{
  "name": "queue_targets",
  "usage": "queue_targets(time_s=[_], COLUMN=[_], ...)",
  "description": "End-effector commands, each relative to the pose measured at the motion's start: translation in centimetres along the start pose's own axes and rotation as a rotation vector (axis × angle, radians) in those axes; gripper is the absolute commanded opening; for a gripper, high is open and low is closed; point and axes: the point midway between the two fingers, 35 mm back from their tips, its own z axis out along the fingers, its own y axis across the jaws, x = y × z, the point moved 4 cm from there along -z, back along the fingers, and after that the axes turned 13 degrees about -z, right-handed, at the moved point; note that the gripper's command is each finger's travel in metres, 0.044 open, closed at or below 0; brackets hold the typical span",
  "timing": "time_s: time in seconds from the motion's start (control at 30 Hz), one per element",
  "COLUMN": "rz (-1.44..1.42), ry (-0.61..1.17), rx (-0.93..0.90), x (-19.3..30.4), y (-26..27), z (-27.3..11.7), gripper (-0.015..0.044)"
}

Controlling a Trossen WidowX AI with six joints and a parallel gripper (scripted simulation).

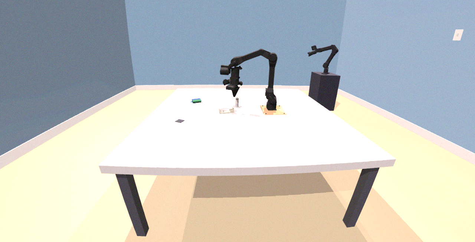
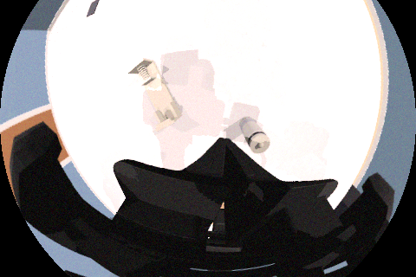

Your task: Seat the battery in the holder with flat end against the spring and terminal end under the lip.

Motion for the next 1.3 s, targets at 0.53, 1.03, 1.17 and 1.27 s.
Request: queue_targets(time_s=[0.53, 1.03, 1.17, 1.27], rz=[0.007, 0.007, 0.007, 0.007], ry=[0.022, 0.023, 0.023, 0.023], rx=[-0.003, 0.000, 0.000, 0.001], x=[0.8, 1.3, 1.5, 1.6], y=[-1.4, -3.8, -4.4, -4.9], z=[4.4, 4.4, 4.4, 4.4], gripper=[0.0000, 0.0000, 0.0000, 0.0000])
